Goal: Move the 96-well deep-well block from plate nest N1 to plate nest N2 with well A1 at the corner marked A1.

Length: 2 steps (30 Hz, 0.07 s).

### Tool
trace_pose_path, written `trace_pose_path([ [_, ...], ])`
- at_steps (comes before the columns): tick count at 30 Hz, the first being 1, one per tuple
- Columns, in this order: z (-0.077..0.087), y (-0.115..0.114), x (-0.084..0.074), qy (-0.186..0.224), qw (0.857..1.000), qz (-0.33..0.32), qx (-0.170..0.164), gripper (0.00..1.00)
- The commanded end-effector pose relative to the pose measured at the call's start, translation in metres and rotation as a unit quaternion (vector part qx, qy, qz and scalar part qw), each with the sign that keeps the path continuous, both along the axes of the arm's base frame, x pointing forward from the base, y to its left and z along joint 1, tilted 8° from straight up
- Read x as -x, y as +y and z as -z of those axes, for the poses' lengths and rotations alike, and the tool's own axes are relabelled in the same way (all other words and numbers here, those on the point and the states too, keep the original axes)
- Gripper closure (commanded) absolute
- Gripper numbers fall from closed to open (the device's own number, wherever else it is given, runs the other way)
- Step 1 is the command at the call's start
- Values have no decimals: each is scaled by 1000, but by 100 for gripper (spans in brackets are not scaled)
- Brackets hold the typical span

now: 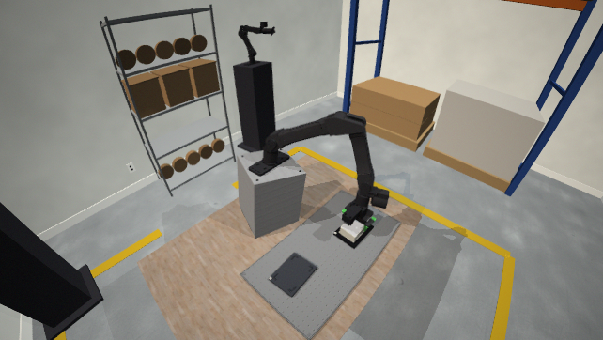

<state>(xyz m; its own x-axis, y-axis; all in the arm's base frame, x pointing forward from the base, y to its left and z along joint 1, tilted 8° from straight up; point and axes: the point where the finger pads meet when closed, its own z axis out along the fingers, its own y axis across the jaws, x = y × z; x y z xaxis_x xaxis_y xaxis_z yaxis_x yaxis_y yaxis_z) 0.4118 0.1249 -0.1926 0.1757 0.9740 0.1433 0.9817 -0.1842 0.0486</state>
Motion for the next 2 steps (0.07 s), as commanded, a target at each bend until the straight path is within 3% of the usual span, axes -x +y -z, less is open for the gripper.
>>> trace_pose_path([
  [1, -4, -1, -1, 0, 1000, 1, 1, 0],
  [2, -4, -1, -1, 0, 1000, 1, 1, 0],
])
